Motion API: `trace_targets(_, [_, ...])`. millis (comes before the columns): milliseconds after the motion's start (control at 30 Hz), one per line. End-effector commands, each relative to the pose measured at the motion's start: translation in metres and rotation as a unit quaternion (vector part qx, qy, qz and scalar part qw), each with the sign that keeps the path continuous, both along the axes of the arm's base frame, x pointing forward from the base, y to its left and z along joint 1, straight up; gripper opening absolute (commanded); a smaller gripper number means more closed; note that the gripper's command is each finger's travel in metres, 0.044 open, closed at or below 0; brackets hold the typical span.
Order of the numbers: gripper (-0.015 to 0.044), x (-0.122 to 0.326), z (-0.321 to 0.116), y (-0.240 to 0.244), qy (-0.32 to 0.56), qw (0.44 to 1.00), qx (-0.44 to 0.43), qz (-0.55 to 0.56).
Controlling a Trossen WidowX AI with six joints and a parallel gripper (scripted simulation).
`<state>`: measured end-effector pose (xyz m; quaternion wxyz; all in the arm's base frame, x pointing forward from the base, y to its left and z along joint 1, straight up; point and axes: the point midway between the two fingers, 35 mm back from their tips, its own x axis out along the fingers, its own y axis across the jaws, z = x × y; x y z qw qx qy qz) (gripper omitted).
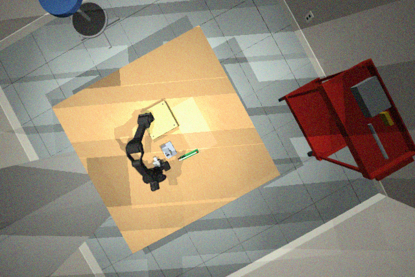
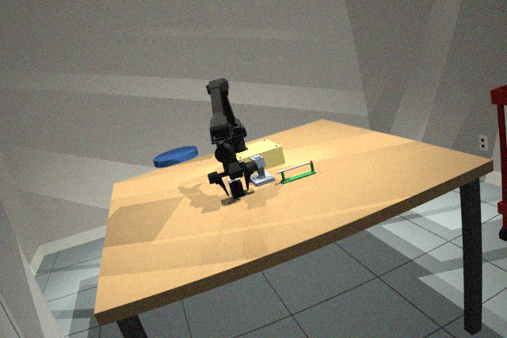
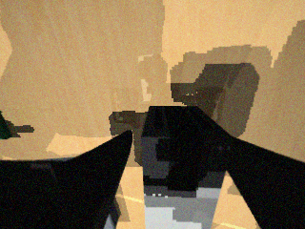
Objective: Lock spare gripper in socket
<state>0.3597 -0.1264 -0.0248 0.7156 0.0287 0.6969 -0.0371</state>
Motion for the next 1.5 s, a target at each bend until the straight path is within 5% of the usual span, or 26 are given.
trace_targets(0, [0.0282, 0.0, -0.001, -0.001, 0.001, 1.0, -0.002, -0.002])
trace_targets(100, [0.0204, 0.0, -0.001, -0.001, 0.001, 1.0, -0.002, -0.002])
trace_targets(367, [0.015, 0.0, -0.001, 0.0, 0.001, 1.0, -0.002, -0.002])
trace_targets(567, [0.0, 0.0, 0.013, 0.0, 0.001, 1.0, -0.002, -0.002])
trace_targets(967, [0.0, -0.002, 0.044, 0.001, 0.001, 1.0, 0.0, -0.009])
trace_targets(1467, [0.0, -0.019, 0.045, -0.007, -0.001, 0.978, 0.004, -0.208])
